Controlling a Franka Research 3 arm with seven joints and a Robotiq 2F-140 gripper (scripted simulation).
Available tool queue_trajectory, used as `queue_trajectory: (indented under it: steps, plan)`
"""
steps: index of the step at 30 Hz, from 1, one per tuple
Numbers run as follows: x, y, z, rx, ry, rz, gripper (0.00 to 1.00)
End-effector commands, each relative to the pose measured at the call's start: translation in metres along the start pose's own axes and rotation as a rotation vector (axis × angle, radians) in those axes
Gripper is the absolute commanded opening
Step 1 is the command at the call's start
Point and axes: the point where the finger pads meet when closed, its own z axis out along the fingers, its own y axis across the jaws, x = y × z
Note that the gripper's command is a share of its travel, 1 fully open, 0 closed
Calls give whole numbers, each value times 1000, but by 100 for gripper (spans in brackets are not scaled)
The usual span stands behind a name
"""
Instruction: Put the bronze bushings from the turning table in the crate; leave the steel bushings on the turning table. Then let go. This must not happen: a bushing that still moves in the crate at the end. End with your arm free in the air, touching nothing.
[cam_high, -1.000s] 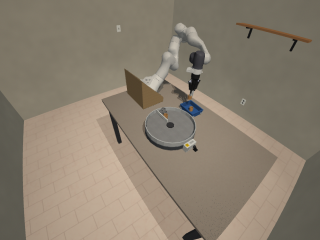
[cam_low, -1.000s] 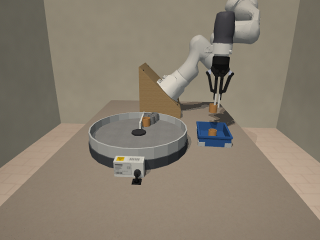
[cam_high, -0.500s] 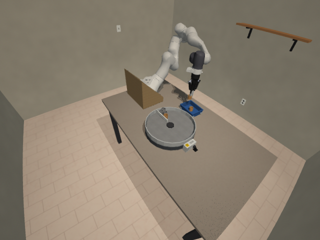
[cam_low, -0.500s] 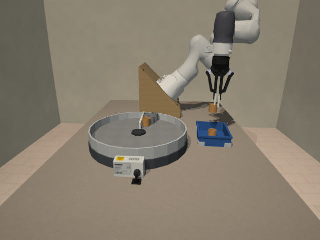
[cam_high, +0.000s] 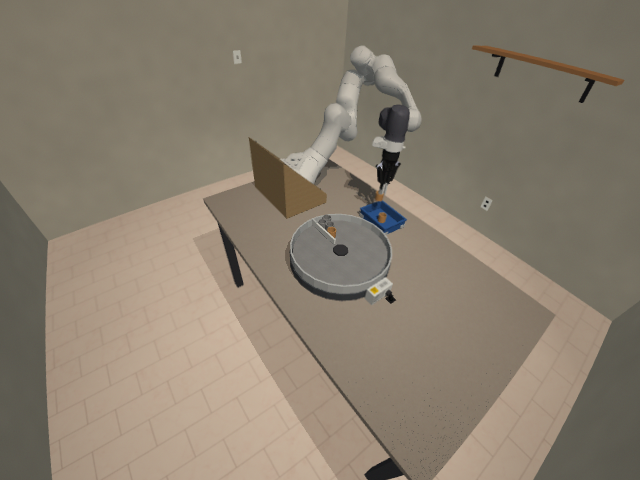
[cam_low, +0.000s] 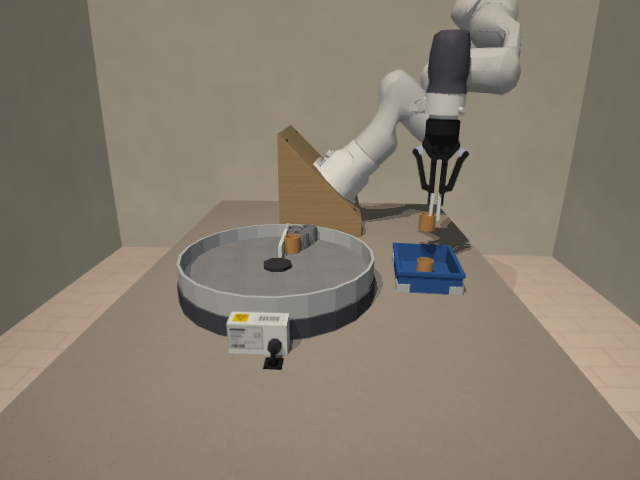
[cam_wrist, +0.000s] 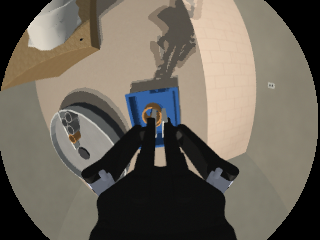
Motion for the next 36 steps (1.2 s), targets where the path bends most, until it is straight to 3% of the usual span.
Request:
queue_trajectory:
  steps: [1,5,11,36]
  plan:
    - [-3,-1,19,0,-10,-2,0]
    - [-3,0,40,0,-10,-2,0]
    - [-3,0,48,0,-10,-2,0]
    - [-3,0,49,0,-10,-2,0]
